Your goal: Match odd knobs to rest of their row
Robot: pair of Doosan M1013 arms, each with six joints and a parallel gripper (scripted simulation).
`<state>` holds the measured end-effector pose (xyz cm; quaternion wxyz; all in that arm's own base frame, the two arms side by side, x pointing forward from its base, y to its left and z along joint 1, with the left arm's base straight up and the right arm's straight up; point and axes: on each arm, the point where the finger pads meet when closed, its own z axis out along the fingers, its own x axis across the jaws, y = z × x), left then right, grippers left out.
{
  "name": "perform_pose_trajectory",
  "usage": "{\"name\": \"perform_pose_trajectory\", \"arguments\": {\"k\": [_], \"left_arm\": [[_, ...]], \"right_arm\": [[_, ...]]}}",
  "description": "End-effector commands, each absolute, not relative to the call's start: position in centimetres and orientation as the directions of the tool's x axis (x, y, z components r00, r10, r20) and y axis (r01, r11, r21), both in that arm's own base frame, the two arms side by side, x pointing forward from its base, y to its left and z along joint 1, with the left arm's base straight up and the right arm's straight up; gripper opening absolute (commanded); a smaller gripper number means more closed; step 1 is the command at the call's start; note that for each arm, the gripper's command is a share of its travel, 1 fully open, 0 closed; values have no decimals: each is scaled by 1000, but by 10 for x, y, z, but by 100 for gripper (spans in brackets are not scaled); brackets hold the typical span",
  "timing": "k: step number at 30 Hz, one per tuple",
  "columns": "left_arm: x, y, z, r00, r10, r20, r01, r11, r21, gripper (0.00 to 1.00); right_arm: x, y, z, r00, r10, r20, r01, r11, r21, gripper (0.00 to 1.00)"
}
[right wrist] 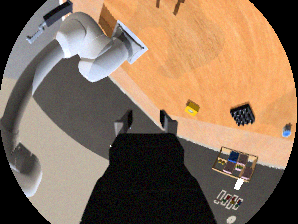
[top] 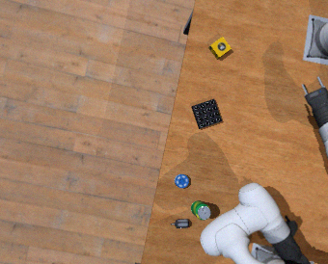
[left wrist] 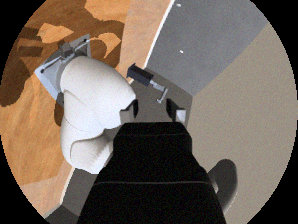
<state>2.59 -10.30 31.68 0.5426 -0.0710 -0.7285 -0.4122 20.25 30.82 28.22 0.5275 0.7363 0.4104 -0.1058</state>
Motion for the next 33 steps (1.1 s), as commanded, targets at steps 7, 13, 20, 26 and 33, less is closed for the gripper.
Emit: {"name": "perform_pose_trajectory", "arguments": {"k": [7,13,20,26,33], "left_arm": [[26,-103,317,-402,-344,849,551,650,524,100],[26,-103,317,-402,-344,849,551,650,524,100],[26,-103,317,-402,-344,849,551,650,524,100],[26,-103,317,-402,-344,849,551,650,524,100],[26,-103,317,-402,-344,849,551,650,524,100]], "right_arm": [[203,308,283,641,493,-588,716,-107,690,100],[203,308,283,641,493,-588,716,-107,690,100],[203,308,283,641,493,-588,716,-108,690,100],[203,308,282,641,491,-590,717,-109,688,100],[207,305,282,640,484,-597,723,-116,681,100]]}}
